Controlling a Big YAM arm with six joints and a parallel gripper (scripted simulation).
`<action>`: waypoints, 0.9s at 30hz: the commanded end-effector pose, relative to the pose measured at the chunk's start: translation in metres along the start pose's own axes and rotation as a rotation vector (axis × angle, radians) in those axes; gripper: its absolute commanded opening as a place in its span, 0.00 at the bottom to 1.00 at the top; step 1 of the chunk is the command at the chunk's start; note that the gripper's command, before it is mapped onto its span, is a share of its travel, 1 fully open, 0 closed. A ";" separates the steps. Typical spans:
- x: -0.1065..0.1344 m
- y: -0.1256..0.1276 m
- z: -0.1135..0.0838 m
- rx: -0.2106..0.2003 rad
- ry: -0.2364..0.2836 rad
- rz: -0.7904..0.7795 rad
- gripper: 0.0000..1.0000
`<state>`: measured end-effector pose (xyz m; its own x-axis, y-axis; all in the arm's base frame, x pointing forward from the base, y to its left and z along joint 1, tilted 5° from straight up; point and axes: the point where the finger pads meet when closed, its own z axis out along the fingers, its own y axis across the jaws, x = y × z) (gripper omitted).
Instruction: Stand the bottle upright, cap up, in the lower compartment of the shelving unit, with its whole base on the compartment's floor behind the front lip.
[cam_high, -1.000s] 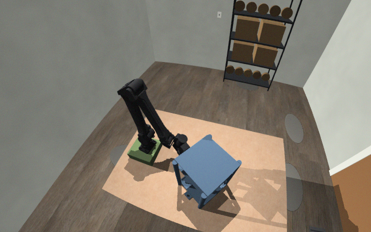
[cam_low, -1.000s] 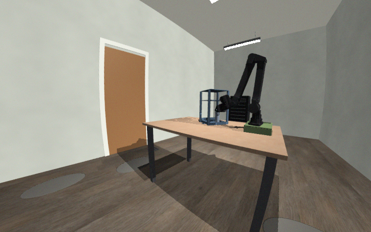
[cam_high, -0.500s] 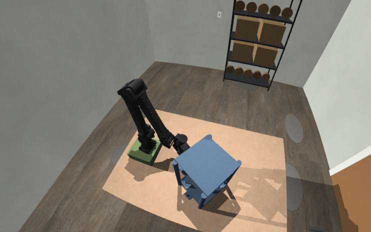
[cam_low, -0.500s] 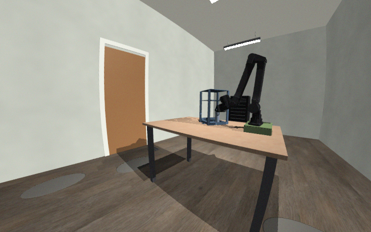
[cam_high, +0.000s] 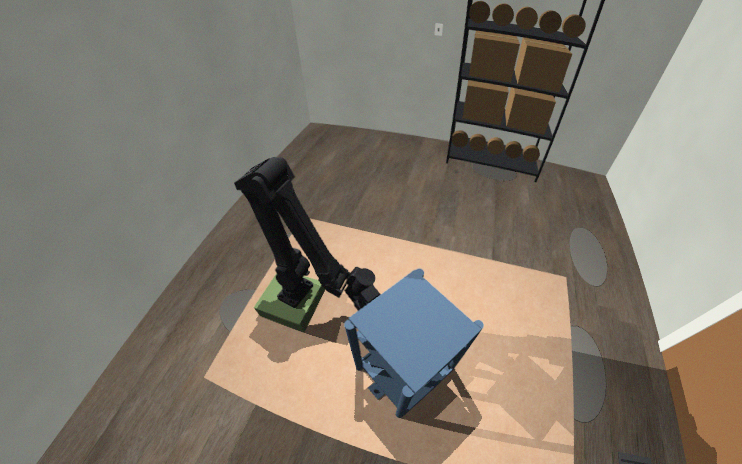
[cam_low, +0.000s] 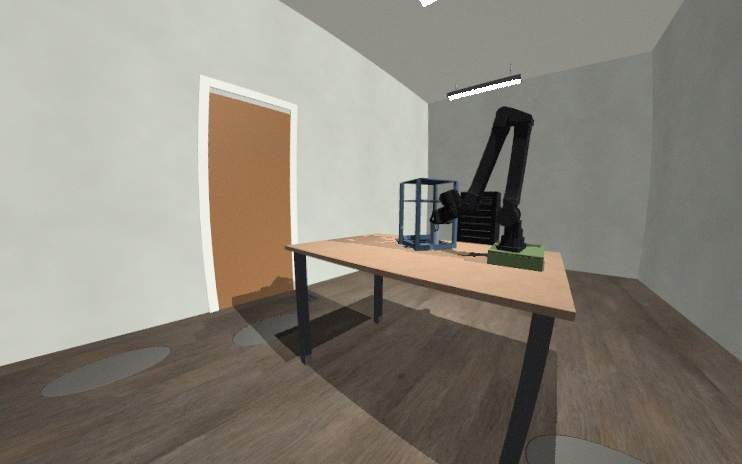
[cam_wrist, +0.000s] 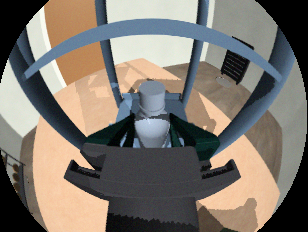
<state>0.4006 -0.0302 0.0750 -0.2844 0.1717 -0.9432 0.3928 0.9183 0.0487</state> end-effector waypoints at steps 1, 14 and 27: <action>-0.030 0.016 0.006 -0.027 -0.072 0.041 0.31; -0.028 0.016 0.007 -0.024 -0.063 0.037 0.31; -0.027 0.016 0.007 -0.023 -0.057 0.033 0.31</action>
<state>0.4006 -0.0302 0.0750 -0.2844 0.1717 -0.9432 0.3928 0.9183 0.0487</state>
